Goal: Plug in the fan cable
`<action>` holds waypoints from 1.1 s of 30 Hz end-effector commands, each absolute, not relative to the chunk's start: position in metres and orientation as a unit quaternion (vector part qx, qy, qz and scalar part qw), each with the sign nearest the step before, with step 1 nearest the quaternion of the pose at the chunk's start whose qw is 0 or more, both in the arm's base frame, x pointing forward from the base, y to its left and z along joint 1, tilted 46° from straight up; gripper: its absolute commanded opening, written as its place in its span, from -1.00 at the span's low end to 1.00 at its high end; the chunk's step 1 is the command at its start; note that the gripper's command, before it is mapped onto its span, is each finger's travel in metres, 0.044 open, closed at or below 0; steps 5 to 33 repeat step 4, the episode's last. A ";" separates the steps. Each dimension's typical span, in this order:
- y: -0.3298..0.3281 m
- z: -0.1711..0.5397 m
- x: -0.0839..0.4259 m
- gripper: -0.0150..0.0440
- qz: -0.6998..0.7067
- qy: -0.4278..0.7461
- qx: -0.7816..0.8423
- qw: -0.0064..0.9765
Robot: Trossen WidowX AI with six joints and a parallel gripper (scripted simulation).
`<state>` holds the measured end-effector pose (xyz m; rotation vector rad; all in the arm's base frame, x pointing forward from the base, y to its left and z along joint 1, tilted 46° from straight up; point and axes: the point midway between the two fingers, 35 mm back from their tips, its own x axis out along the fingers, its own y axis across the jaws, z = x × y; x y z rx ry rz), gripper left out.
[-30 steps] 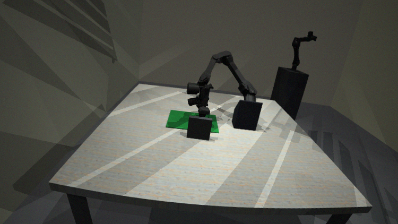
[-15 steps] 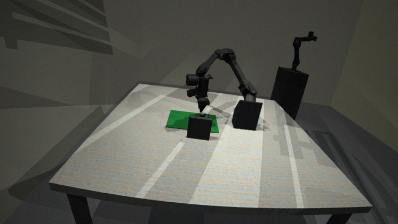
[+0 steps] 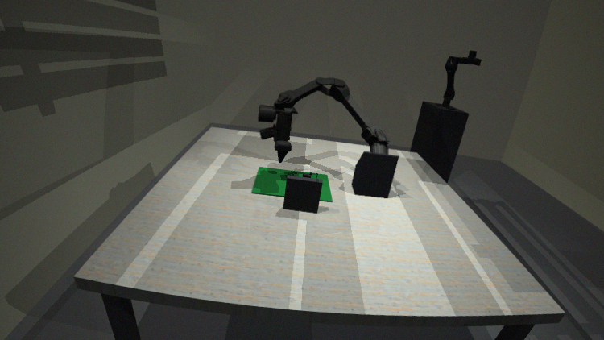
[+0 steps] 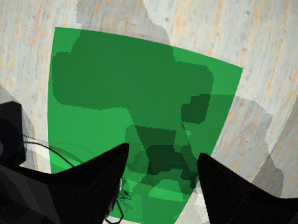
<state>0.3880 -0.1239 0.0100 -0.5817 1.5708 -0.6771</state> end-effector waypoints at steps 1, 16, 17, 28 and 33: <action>-0.125 0.009 0.390 0.39 -0.292 0.686 -0.257 0.615; -0.125 0.009 0.390 0.39 -0.292 0.686 -0.257 0.615; -0.125 0.009 0.390 0.39 -0.292 0.686 -0.257 0.615; -0.125 0.009 0.390 0.39 -0.292 0.686 -0.257 0.615; -0.125 0.009 0.390 0.39 -0.292 0.686 -0.257 0.615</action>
